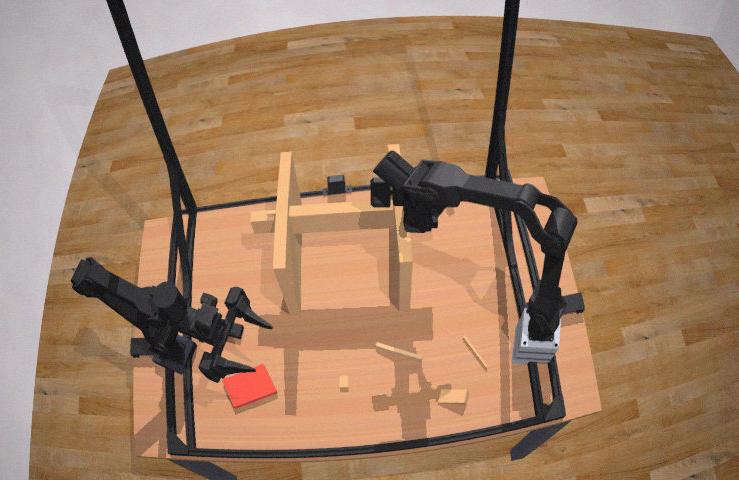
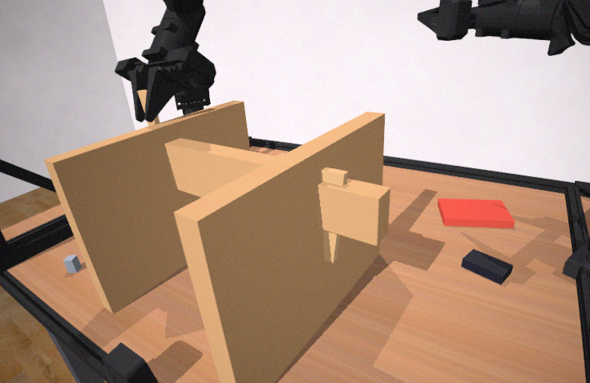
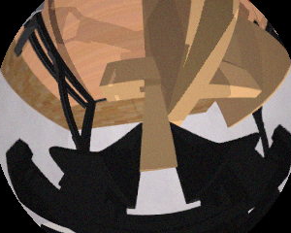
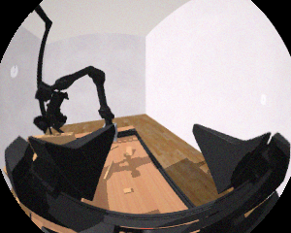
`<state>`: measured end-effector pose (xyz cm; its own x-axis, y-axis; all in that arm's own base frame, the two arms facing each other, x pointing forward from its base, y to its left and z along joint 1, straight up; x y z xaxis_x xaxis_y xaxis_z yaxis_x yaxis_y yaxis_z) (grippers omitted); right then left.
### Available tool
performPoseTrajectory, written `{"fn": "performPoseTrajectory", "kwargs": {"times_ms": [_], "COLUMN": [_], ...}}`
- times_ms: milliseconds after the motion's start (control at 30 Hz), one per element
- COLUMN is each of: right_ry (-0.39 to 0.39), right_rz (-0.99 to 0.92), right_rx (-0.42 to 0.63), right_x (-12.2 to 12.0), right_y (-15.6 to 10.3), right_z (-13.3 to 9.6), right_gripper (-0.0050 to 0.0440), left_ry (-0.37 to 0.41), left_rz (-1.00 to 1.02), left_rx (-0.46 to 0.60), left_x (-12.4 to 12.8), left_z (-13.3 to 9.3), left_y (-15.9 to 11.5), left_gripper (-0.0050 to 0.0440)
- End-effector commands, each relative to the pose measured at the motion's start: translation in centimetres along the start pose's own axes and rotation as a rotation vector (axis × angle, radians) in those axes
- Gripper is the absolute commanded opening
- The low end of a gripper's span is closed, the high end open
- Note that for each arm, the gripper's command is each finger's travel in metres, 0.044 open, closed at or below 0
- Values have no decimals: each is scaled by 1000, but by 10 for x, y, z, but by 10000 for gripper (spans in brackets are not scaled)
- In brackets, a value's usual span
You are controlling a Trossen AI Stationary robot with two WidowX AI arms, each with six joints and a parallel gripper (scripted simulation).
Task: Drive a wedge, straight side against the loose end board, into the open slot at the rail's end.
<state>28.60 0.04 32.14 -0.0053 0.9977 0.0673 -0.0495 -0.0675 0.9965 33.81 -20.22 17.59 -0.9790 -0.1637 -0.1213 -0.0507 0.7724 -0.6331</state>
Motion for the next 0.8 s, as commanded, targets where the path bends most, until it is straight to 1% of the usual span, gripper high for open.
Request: {"fn": "performPoseTrajectory", "kwargs": {"times_ms": [0, 300, 533, 600, 767], "right_ry": [0, 0, 0, 0, 0], "right_rz": [0, 0, 0, 0, 0], "right_rx": [-1, -1, -1, -1, -1], "right_x": [0, 0, 0, 0, 0], "right_y": [0, 0, 0, 0, 0], "right_z": [0, 0, 0, 0, 0], "right_gripper": [440, 440, 440, 440, 440], "left_ry": [5, 5, 1, 1, 1], "left_rz": [-1, -1, -1, -1, -1], "left_rx": [-6, -6, -1, -1, -1], "left_x": [1, 1, 0, 0, 0], "left_z": [4, 2, 2, 2, 2], "left_y": [3, 1, 1, 1, 1], "left_gripper": [0, 0, 168, 168, 288]}}
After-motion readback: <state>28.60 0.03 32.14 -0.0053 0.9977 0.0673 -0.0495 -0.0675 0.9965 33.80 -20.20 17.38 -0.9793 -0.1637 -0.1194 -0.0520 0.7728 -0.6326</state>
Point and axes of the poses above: on each arm, the point midway between the two fingers, 35 mm back from their tips, its own z axis out along the fingers, its own x axis across the jaws, y = z × x, the point moved 3 cm from there along -z, back along the fingers, and after that the axes turned 4 degrees about z, right-handed, at the moved point
